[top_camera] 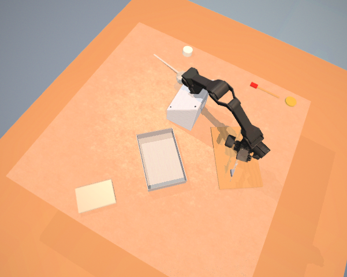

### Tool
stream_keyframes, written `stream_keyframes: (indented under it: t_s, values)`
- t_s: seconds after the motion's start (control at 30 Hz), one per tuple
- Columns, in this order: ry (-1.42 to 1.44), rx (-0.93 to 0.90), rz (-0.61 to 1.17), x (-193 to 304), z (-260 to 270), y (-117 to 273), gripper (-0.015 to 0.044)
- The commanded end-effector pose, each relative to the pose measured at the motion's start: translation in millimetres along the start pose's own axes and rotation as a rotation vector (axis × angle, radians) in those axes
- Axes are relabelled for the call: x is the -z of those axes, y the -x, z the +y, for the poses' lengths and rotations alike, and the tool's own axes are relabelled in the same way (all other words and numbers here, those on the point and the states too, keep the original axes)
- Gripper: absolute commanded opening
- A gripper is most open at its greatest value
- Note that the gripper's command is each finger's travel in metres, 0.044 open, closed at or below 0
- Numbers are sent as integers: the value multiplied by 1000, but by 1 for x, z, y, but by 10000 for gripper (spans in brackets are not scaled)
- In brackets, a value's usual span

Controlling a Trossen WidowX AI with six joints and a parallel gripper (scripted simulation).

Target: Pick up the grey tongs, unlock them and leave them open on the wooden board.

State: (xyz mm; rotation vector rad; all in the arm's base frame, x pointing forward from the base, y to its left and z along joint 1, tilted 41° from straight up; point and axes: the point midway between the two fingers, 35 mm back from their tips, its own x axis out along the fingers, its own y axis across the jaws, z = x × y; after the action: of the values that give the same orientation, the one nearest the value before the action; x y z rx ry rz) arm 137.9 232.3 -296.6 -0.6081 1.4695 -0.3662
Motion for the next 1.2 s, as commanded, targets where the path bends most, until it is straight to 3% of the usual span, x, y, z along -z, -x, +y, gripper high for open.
stream_keyframes:
  t_s: [0.0, 0.4, 1.17]
  values:
    - [6, 0, -6, 0, -2, -7, -150]
    - [7, -5, -7, 1, -4, -16, -150]
    - [3, -5, -1, 2, -4, -15, 440]
